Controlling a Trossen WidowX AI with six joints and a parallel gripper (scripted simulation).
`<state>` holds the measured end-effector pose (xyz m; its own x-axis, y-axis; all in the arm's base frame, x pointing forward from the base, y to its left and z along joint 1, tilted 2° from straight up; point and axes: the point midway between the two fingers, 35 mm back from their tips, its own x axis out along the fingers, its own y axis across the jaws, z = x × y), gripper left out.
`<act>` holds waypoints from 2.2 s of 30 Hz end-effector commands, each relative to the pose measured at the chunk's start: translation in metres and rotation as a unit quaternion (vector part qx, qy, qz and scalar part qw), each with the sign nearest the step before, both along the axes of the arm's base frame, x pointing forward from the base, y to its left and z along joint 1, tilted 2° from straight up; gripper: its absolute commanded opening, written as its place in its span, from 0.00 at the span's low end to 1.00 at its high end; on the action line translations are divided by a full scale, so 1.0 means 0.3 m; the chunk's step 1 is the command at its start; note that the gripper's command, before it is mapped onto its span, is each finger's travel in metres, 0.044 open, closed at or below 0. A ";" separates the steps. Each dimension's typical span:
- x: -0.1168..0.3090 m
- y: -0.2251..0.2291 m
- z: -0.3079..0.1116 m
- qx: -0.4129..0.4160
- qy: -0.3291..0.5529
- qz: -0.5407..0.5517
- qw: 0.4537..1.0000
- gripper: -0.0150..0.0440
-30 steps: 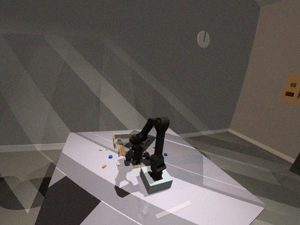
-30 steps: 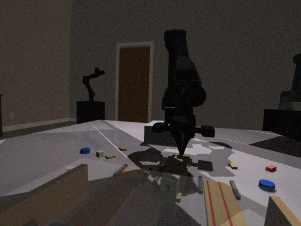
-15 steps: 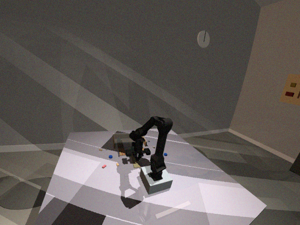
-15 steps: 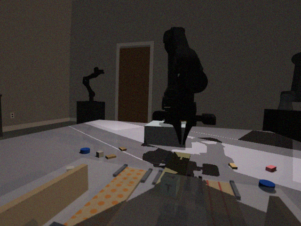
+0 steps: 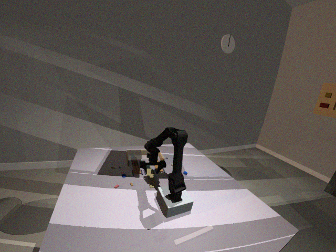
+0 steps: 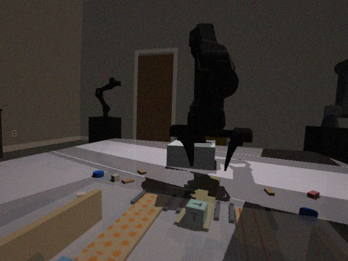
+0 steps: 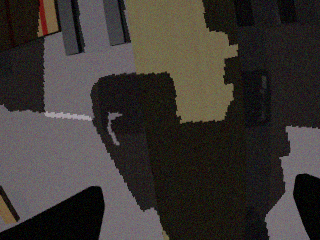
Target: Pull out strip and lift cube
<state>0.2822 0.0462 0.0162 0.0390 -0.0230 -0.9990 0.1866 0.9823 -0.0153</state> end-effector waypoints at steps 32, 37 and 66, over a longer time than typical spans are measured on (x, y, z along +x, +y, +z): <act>0.456 -0.043 0.067 -0.001 0.000 0.001 1.000 1.00; 0.485 -0.045 0.059 -0.001 -0.001 0.001 1.000 0.91; 0.492 -0.051 -0.097 -0.001 -0.001 0.001 1.000 0.68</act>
<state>0.4324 0.0314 -0.0018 0.0550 -0.0251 -0.9982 0.1882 0.9820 -0.0143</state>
